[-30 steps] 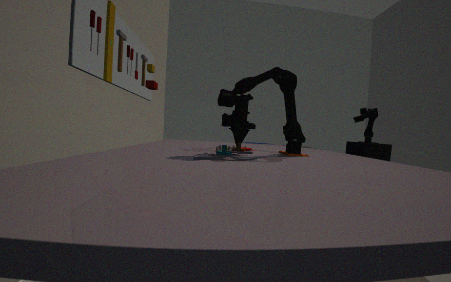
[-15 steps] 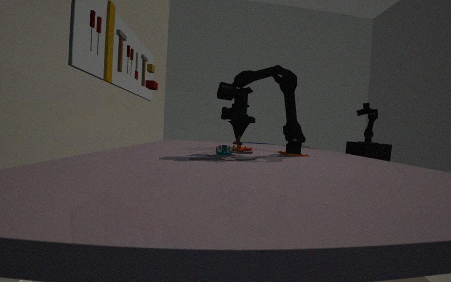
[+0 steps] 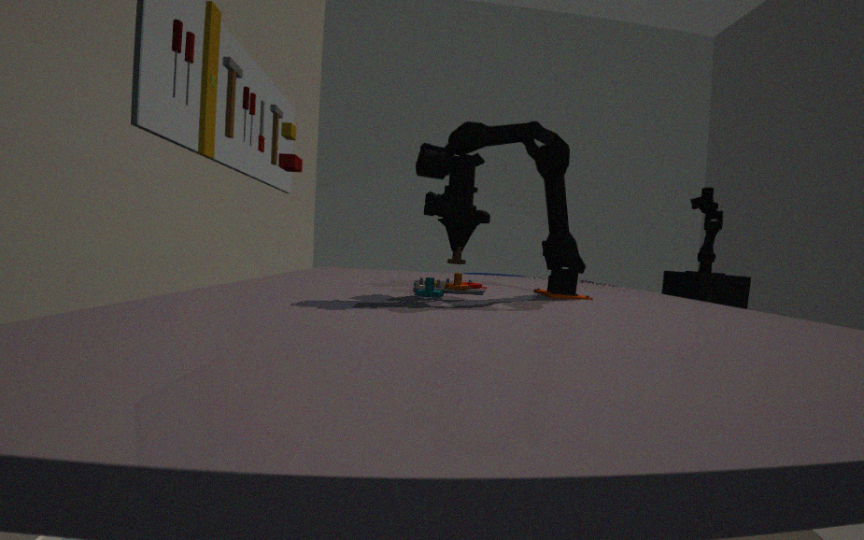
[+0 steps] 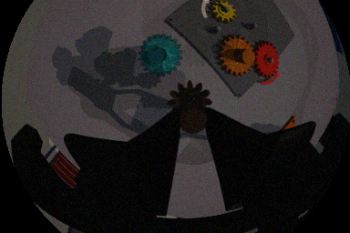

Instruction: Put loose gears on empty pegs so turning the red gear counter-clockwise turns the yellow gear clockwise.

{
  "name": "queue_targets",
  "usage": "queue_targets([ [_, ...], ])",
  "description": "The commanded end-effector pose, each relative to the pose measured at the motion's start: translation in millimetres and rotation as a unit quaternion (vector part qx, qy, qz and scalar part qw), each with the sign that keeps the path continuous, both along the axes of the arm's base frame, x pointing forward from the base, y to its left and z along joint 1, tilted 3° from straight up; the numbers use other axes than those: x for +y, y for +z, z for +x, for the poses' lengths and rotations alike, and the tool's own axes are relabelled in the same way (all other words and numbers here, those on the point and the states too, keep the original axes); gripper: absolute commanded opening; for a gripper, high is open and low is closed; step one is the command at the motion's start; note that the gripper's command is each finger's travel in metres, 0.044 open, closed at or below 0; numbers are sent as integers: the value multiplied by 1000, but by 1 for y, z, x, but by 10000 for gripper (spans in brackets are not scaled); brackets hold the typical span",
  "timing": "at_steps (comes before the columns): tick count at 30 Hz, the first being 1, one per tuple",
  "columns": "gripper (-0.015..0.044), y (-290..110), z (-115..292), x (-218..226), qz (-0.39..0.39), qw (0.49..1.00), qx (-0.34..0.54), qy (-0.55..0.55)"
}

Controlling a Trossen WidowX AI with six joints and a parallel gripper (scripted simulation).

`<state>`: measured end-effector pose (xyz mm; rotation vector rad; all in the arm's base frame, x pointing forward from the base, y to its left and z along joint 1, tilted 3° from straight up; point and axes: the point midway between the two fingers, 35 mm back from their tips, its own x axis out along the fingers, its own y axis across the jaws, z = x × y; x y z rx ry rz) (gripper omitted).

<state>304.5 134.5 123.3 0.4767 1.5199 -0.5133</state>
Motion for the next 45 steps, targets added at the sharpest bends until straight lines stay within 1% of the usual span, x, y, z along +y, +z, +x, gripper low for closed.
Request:
queue_targets([
  [1,0,12,1,1,6,1000,-6,-3],
  [30,0,67,-9,-2,5,1000,5,-13],
  [34,0,64,-6,-5,5,1000,5,-13],
  [45,0,39,12,-27,5,1000,4,-13],
])
